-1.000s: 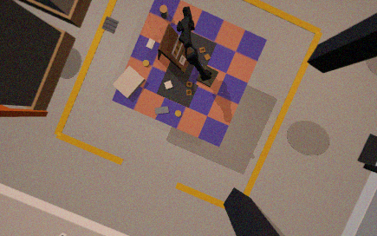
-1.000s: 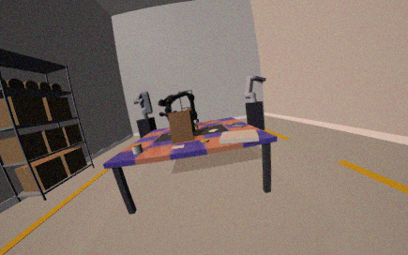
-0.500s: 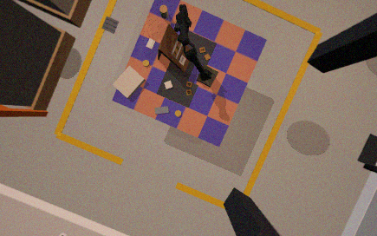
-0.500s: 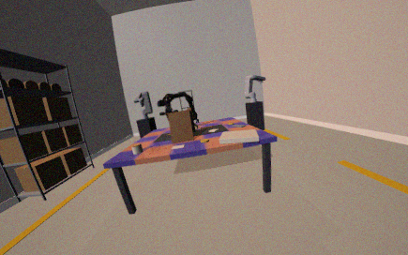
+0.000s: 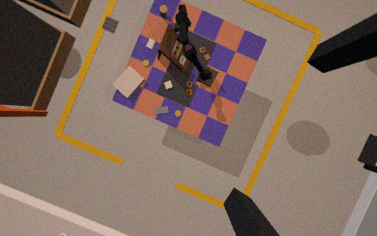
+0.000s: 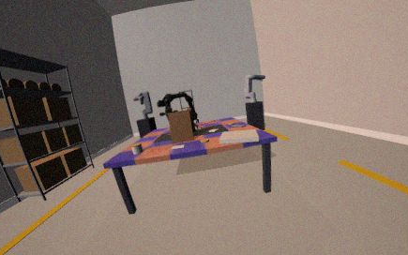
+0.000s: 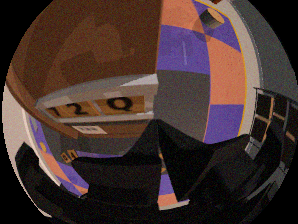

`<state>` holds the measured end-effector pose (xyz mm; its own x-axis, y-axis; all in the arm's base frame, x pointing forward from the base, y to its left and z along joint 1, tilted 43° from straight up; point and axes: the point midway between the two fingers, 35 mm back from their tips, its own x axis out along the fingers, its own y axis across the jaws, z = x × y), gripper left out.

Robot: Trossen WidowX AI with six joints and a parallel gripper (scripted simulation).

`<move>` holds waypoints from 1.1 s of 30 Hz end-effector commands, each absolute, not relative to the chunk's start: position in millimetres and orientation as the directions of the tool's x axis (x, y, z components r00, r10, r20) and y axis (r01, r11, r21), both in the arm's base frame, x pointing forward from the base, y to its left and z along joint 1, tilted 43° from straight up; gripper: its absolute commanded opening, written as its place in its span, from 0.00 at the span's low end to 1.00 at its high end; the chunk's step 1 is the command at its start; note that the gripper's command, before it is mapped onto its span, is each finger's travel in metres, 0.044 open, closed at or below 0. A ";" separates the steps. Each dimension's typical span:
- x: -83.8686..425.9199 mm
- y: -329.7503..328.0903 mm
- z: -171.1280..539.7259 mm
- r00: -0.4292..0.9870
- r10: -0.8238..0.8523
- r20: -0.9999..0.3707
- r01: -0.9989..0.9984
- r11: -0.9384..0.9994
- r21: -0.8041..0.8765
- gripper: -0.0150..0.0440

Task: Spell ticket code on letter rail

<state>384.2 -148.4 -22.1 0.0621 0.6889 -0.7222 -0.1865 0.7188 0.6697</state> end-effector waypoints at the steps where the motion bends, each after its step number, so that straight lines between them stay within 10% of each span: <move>1: 386.3 -145.2 -23.8 0.058 0.689 -0.722 -0.185 0.719 0.670 0.25; 33: 396.7 -134.8 -30.3 0.059 0.689 -0.722 -0.186 0.718 0.671 0.25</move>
<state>394.5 -137.9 -29.5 0.0587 0.6866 -0.7246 -0.1869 0.7206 0.6677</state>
